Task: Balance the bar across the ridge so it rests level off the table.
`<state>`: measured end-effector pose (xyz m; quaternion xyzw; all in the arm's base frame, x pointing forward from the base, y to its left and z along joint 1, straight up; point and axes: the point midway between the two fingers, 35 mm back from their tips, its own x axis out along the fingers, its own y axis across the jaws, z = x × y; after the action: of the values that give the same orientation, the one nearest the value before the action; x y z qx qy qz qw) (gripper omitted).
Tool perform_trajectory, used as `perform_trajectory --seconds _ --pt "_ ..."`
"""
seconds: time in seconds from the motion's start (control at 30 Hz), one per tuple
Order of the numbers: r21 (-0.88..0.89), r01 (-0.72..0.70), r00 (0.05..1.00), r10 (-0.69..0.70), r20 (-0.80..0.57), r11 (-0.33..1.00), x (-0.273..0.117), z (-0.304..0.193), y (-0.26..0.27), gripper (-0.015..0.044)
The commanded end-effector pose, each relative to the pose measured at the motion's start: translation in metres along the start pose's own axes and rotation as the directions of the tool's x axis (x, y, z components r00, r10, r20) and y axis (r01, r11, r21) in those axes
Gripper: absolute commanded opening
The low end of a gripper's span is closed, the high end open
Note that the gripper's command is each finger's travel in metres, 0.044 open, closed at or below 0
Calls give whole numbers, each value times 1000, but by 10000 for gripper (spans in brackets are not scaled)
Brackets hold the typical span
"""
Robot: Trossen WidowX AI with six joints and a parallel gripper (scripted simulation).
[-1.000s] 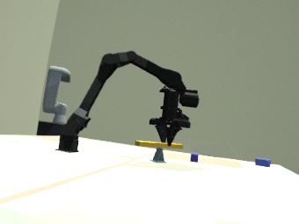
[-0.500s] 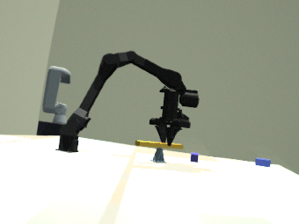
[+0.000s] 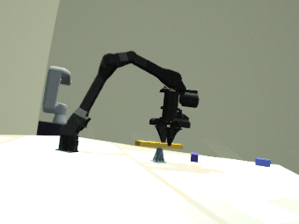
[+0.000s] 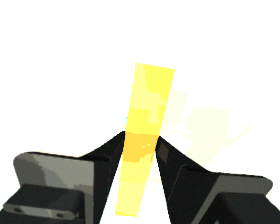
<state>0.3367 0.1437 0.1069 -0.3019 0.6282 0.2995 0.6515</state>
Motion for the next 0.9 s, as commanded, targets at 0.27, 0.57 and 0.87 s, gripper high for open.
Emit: perform_trajectory --seconds 0.27,0.57,0.87 --pt "0 0 1000 0 0 1000 0 0 0 167" --pt "0 0 1000 0 0 1000 0 0 0 167" --pt "0 0 1000 0 0 1000 0 0 0 169"
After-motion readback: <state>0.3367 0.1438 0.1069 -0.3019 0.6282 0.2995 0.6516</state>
